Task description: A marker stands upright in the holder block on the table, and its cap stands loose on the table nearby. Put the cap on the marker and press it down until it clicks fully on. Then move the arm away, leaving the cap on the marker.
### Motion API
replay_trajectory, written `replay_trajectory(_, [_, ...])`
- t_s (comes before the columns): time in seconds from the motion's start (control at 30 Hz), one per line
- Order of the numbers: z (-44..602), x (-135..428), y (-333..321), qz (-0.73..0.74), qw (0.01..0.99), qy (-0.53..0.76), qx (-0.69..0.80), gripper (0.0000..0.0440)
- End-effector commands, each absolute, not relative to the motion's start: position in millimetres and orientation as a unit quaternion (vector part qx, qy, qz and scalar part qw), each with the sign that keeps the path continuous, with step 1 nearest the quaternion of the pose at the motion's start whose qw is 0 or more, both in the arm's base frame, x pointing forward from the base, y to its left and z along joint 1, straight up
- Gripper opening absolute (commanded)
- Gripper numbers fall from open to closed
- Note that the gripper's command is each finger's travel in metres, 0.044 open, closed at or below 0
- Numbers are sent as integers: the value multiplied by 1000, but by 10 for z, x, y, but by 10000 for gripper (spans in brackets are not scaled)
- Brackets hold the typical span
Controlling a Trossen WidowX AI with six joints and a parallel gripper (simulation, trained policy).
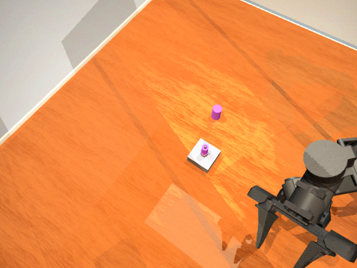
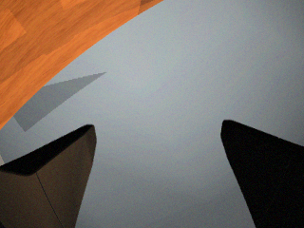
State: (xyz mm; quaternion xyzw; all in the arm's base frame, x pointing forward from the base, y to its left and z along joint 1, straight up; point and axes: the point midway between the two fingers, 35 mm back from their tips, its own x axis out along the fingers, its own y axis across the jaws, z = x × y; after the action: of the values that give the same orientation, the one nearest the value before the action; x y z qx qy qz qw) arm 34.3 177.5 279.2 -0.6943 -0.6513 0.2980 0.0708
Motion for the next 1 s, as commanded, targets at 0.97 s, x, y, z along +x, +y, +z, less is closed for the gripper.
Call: replay_trajectory(0.97, [2618,691,1596,413,64,-547,-725,327])
